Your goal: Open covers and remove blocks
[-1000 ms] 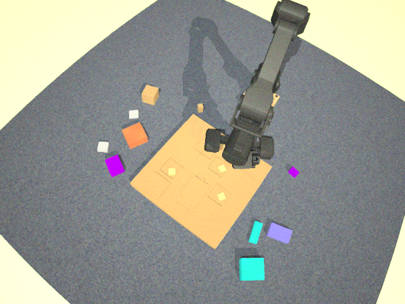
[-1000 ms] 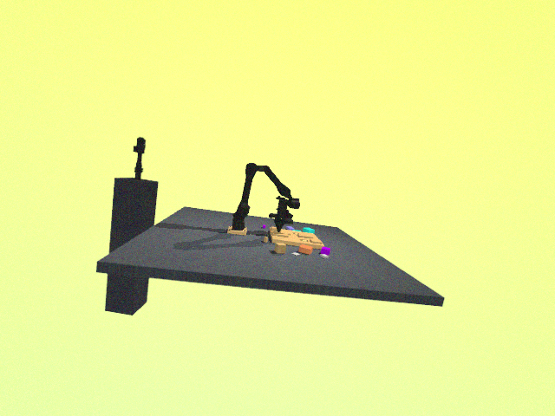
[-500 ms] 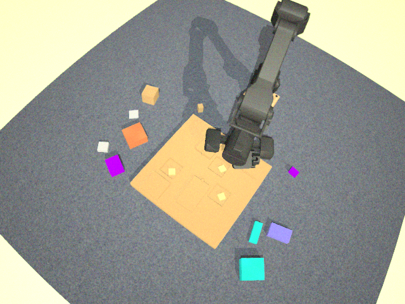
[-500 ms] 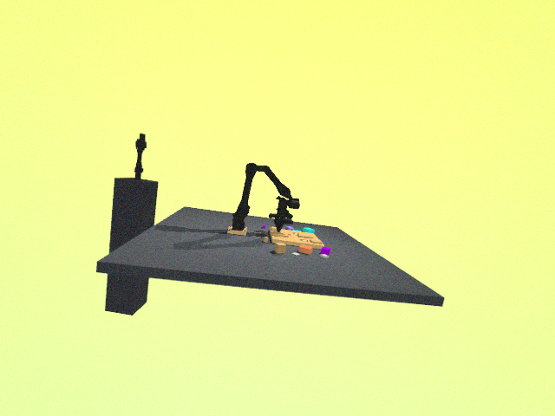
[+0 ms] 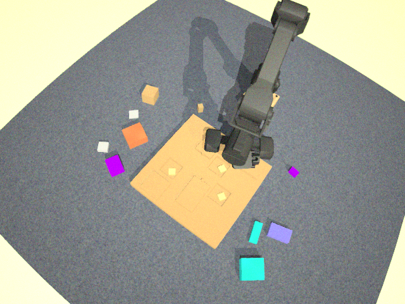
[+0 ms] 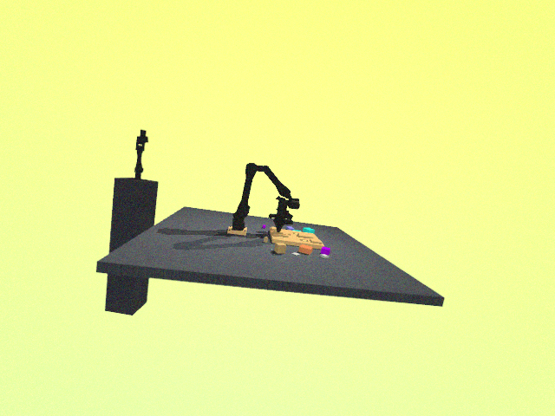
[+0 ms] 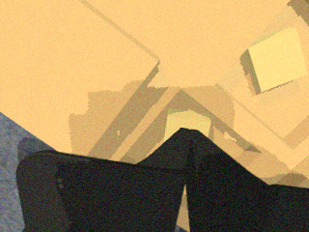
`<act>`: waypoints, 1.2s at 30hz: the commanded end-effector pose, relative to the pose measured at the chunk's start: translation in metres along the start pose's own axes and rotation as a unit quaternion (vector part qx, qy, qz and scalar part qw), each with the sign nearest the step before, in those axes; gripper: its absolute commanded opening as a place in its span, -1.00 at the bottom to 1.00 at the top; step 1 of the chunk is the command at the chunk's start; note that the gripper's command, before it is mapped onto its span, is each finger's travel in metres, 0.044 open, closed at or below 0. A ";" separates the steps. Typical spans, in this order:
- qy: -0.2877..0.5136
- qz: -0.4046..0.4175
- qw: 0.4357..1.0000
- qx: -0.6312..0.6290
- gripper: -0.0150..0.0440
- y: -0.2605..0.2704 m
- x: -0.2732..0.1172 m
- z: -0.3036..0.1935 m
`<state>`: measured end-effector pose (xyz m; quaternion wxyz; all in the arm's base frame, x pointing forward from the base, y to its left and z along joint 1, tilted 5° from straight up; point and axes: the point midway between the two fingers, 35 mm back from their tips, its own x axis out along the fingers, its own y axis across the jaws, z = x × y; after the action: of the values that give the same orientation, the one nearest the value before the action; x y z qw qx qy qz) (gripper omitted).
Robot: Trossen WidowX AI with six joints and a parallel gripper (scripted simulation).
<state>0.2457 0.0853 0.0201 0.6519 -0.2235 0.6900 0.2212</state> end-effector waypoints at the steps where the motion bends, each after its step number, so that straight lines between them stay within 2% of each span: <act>1: 0.001 0.002 1.000 0.000 -0.49 0.000 0.002 -0.004; 36: 0.002 0.002 1.000 0.001 -0.49 -0.005 0.005 -0.014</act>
<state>0.2395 0.0738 0.0178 0.6532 -0.2212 0.6899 0.2202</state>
